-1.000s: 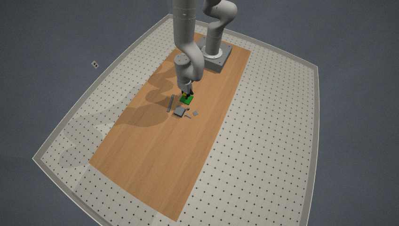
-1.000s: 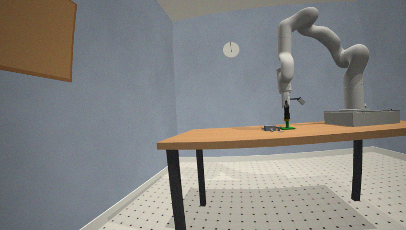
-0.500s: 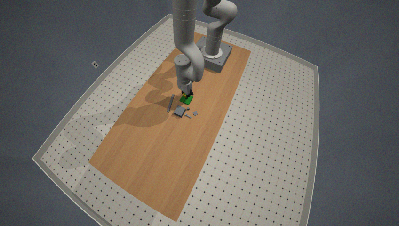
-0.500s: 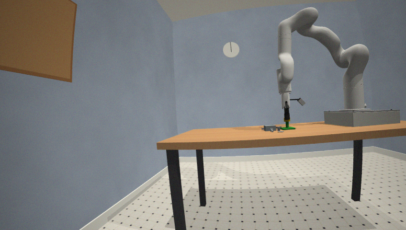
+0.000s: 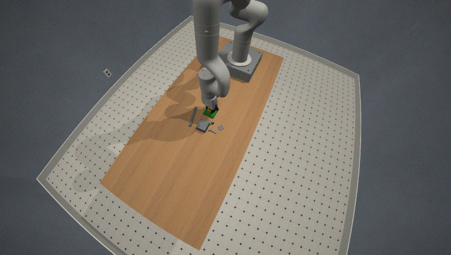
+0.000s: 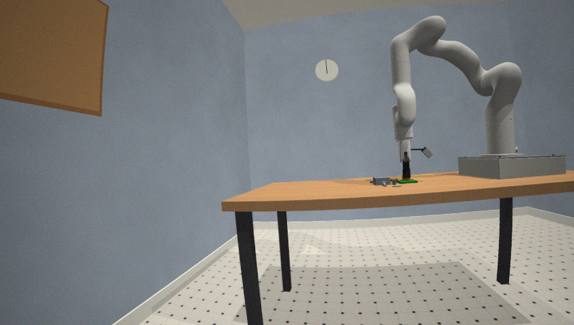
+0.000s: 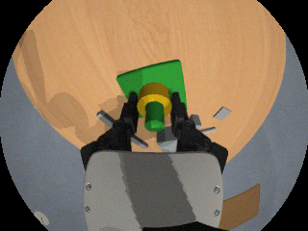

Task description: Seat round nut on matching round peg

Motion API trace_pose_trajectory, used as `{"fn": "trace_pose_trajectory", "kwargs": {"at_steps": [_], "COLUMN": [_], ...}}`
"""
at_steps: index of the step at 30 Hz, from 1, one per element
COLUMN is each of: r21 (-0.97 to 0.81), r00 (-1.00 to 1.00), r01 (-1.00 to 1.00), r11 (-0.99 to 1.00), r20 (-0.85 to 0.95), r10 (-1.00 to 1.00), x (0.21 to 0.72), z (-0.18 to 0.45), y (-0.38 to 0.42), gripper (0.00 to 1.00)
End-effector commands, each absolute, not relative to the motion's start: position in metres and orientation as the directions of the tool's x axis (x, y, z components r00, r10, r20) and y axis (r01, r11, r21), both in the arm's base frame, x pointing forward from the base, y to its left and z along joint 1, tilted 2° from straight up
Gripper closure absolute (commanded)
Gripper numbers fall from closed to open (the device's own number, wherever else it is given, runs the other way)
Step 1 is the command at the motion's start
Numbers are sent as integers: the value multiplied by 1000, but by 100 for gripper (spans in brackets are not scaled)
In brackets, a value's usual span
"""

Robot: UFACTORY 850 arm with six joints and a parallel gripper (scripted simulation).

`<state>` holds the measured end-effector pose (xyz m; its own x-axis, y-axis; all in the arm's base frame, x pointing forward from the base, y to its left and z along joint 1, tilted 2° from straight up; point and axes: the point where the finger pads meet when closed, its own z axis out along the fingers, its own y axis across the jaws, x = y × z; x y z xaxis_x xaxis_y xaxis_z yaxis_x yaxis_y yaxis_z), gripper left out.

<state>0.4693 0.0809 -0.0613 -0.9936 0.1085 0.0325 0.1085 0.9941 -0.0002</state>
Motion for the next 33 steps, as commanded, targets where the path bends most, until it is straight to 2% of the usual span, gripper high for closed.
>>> {"fn": "trace_pose_trajectory", "kwargs": {"at_steps": [1,23,24,33], "r21": [0,0,0,0], "r00": [-994,-994,-994,-994], "r01": [109,109,109,109], "r11": [994,994,994,994], "r20": [34,34,34,34], "r10": [109,109,109,109], "x": [469,469,469,469], "z": [-62,-62,-62,-62], "y": [81,81,81,81], "gripper": [100,100,0,0]}}
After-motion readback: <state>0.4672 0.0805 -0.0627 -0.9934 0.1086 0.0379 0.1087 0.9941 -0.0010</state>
